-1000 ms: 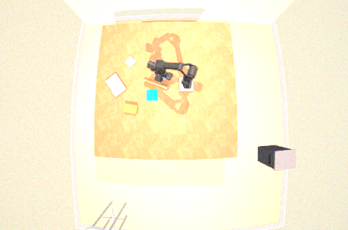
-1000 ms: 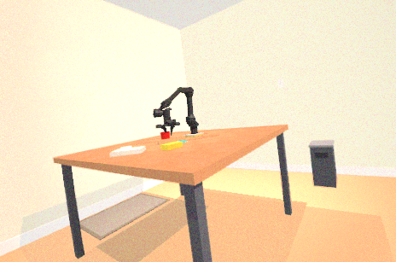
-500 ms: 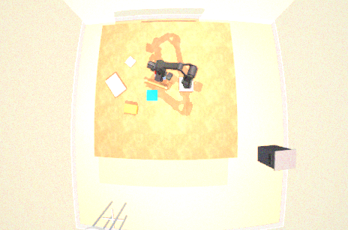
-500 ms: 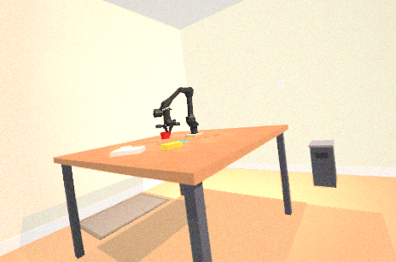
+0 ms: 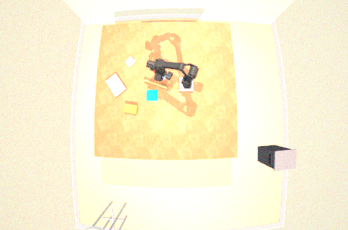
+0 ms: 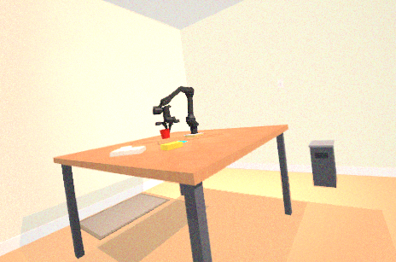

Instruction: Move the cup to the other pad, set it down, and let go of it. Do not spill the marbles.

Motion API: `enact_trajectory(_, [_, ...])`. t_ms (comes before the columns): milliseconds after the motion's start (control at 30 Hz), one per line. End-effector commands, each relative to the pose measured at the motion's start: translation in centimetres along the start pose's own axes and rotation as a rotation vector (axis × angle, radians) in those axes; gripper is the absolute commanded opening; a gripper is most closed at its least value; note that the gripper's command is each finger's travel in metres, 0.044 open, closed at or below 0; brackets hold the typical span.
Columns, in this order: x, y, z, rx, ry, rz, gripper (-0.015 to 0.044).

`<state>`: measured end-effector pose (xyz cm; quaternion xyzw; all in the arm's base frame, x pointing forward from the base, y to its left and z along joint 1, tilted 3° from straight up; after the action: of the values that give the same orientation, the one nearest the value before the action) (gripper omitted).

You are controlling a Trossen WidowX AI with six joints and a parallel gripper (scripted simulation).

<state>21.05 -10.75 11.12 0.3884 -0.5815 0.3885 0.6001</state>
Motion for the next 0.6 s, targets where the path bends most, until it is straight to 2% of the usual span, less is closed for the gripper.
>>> enact_trajectory(0, [1.4, -0.1, 0.0, -0.001, 0.004, 0.005, 0.0000])
enact_trajectory(200, [3.1, 0.0, -0.1, 0.001, 0.006, 0.004, 0.0000])
enact_trajectory(567, [2.9, 0.0, -0.2, 0.007, 0.000, 0.003, 0.0000])
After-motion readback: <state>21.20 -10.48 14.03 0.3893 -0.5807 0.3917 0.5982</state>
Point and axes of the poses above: the point midway between the two fingers, 35 mm back from their tips, its own x axis back along the fingers, its own y axis across the jaws, z = x × y, the point moved 4 cm from there along x, back along the fingers, and after that the axes turned 13 degrees about x, right-handed, at the moved point
